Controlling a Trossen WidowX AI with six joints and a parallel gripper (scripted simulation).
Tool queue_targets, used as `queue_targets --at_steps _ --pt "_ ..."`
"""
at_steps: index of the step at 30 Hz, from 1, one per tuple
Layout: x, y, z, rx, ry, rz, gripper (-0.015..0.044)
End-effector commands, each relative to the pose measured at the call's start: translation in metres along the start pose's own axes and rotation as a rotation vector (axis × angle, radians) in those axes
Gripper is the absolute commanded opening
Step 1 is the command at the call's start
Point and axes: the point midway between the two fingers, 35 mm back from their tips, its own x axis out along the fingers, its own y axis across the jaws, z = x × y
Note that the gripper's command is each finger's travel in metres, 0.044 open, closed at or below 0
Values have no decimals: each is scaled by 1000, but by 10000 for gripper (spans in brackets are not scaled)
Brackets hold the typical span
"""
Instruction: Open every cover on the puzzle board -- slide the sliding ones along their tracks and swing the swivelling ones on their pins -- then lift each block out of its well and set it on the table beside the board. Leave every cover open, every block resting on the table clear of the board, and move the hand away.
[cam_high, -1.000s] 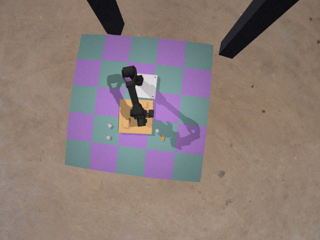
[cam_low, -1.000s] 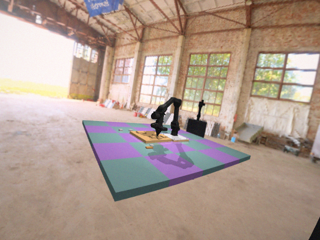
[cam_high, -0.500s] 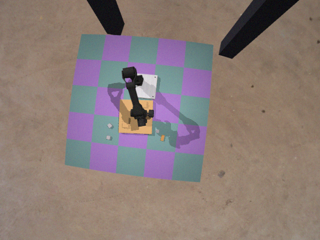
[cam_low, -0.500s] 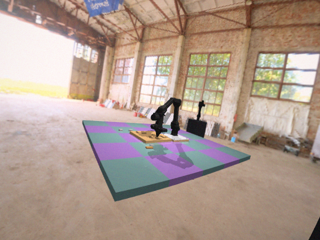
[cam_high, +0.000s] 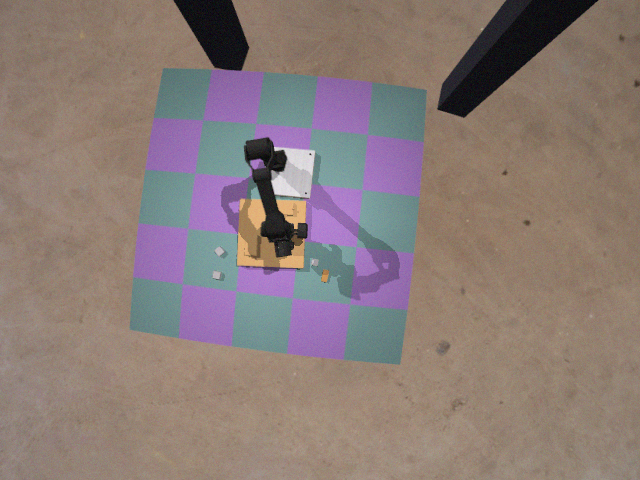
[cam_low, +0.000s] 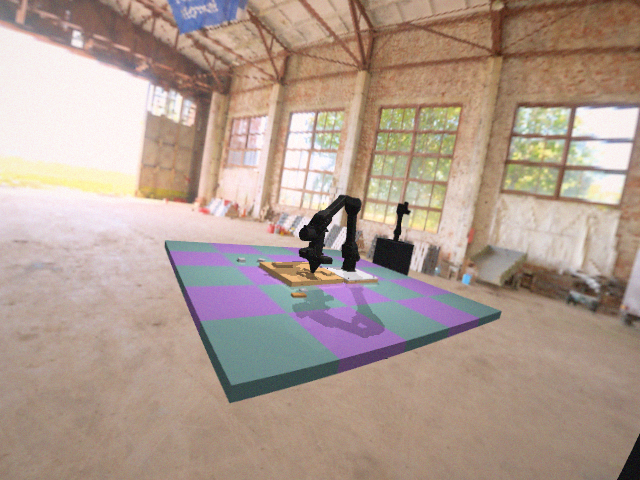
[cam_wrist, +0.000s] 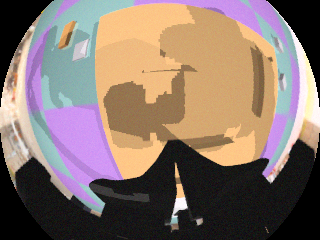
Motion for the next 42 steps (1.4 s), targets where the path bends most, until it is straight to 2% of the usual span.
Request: queue_targets --at_steps 1,42 --pt "1 1 5 -3 3 2 0" --pt "0 1 46 -3 -1 2 0"
